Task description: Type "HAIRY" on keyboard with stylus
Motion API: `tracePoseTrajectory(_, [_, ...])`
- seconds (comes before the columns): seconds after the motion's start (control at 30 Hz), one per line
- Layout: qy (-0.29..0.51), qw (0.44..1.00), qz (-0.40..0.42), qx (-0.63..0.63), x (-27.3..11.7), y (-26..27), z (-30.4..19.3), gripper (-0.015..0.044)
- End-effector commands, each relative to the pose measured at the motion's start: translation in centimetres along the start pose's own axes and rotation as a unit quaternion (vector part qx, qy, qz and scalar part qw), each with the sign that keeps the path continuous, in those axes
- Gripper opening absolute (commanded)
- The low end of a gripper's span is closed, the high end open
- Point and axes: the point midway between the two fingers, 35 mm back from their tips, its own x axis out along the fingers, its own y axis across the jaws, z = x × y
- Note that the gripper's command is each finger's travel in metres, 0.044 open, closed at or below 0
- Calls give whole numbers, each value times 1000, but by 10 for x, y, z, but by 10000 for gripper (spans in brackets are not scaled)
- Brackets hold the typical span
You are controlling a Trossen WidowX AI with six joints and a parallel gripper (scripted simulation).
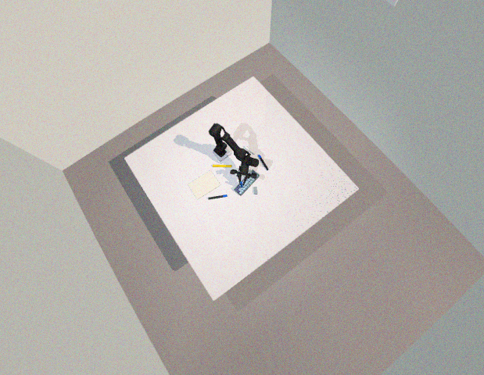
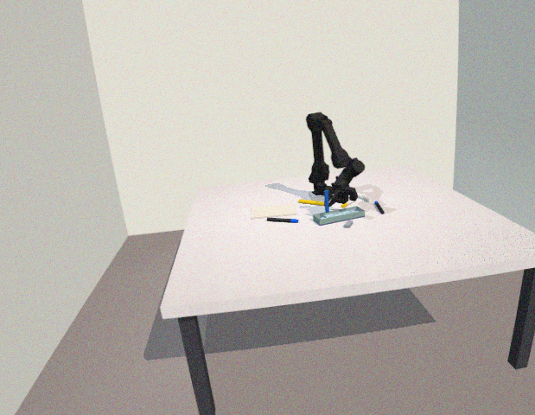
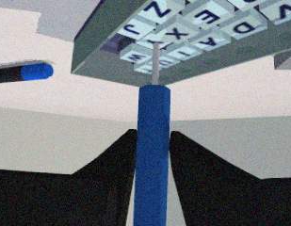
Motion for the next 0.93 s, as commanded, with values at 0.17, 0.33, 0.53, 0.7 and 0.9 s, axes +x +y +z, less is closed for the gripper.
tracePoseTrajectory(0.17, [-1,1000,-1,-1,0,0,0,81])
tracePoseTrajectory(0.33, [-1,1000,-1,-1,-4,-1,-7,81])
tracePoseTrajectory(0.53, [-1,1000,-1,-1,-17,-1,-30,81])
tracePoseTrajectory(0.7, [-1,1000,-1,-1,-19,0,-33,81])
tracePoseTrajectory(0.9, [-1,1000,-1,-1,-17,-1,-30,81])
